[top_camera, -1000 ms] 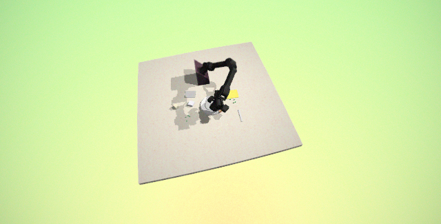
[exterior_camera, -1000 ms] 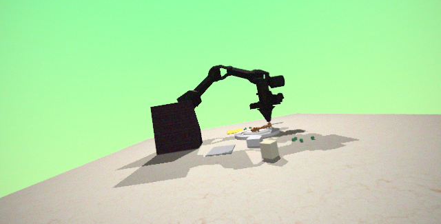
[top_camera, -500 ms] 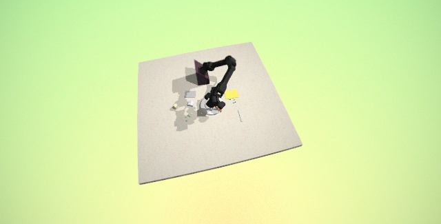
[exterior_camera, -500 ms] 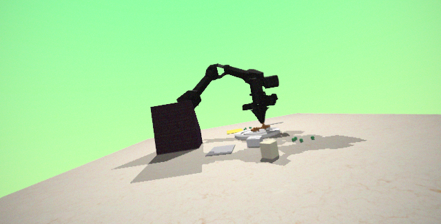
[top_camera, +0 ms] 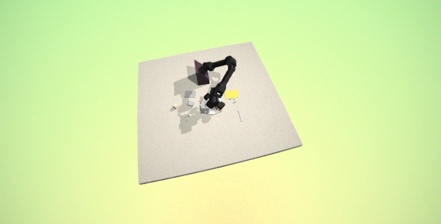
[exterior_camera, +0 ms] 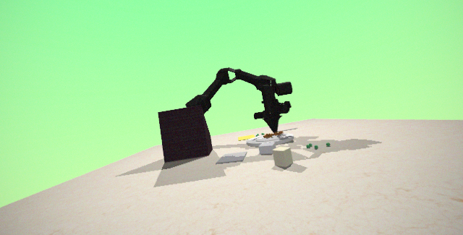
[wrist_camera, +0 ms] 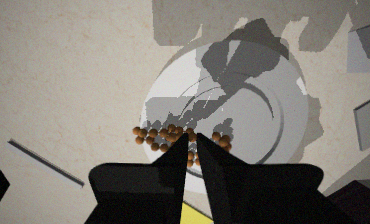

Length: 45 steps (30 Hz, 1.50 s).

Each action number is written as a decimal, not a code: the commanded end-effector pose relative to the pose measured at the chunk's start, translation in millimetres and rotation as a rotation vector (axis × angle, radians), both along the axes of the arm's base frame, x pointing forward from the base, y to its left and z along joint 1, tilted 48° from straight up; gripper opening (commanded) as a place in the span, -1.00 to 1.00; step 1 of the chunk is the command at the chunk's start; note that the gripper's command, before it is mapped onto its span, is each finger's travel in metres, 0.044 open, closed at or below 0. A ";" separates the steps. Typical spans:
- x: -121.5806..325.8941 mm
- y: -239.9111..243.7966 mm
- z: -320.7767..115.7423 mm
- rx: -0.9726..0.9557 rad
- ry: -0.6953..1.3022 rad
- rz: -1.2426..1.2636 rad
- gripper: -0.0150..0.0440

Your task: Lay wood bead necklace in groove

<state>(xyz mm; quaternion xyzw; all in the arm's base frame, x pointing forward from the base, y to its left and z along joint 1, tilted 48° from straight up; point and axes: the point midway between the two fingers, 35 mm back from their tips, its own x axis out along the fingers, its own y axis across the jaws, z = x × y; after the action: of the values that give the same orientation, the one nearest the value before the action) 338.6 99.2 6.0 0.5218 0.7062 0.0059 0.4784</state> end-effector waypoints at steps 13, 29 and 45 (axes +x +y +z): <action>0.1 0.6 -0.8 0.000 0.000 -0.002 0.58; -2.5 -10.7 8.6 -0.001 0.004 -0.003 1.00; -2.5 -10.7 8.6 -0.001 0.004 -0.003 1.00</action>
<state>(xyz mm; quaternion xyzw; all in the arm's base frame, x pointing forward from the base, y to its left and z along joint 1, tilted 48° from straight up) 336.0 88.7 14.2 0.5238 0.7065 0.0021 0.4759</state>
